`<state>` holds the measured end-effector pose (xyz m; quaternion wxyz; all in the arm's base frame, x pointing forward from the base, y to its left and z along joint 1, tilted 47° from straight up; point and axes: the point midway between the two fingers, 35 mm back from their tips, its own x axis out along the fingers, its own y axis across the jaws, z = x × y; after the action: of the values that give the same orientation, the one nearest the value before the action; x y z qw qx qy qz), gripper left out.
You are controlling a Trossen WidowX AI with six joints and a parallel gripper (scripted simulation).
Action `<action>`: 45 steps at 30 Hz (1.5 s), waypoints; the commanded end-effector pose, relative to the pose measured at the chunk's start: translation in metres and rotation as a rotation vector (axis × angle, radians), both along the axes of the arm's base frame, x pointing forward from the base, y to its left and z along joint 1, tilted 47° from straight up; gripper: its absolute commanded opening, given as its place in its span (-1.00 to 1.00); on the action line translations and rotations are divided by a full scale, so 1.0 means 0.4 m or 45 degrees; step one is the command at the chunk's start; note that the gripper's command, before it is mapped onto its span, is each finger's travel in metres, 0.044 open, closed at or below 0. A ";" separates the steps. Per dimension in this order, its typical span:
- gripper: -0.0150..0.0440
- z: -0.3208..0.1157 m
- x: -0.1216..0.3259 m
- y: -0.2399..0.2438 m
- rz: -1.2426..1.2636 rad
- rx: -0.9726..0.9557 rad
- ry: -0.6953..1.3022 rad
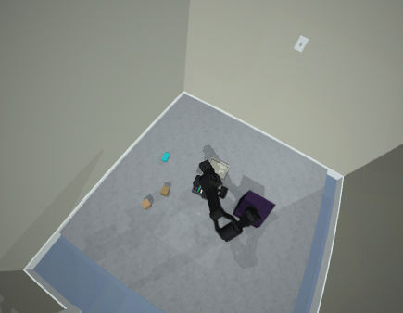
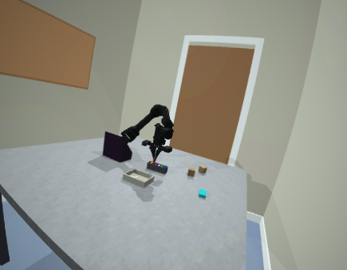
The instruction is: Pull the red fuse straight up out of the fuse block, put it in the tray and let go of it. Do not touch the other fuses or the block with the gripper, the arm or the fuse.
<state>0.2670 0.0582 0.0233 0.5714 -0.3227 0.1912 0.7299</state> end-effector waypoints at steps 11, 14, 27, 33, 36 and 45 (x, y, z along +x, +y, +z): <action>-0.49 0.022 0.005 -0.024 0.004 -0.003 -0.005; -0.49 0.031 0.007 -0.033 0.004 -0.003 -0.005; -0.49 0.024 0.033 -0.075 0.002 -0.007 -0.007; -0.49 -0.018 0.070 -0.121 0.001 -0.014 -0.009; -0.49 -0.041 0.086 -0.146 0.000 -0.016 -0.010; -0.49 -0.118 0.124 -0.220 0.000 -0.020 -0.012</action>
<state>0.3114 -0.0170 -0.0121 0.5707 -0.3282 0.1949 0.7270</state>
